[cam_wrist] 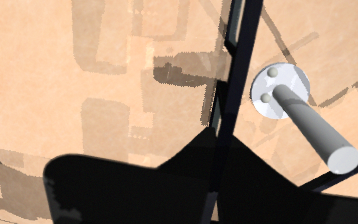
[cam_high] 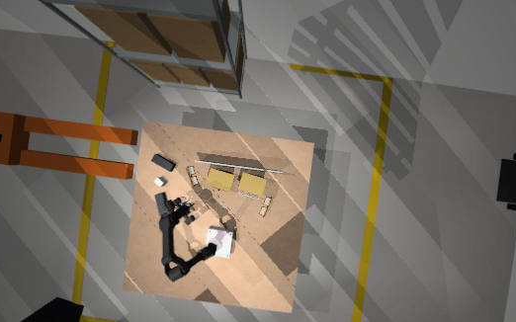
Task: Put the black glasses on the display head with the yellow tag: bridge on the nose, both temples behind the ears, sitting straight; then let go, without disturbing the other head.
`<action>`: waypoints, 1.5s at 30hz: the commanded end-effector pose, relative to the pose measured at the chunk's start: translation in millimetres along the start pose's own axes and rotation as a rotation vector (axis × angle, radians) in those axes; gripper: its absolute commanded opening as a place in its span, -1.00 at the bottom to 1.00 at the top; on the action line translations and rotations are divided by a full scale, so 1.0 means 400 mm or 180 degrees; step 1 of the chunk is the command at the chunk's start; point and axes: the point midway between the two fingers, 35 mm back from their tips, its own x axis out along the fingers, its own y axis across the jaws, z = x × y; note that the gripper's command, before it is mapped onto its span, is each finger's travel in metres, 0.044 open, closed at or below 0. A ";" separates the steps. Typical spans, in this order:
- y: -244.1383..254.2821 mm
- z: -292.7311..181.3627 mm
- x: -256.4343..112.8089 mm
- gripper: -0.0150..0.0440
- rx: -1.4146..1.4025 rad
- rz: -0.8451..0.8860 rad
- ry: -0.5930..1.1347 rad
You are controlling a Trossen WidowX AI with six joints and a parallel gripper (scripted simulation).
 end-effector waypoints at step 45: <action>0.054 0.069 -0.002 -0.49 0.0006 -0.0007 0.0004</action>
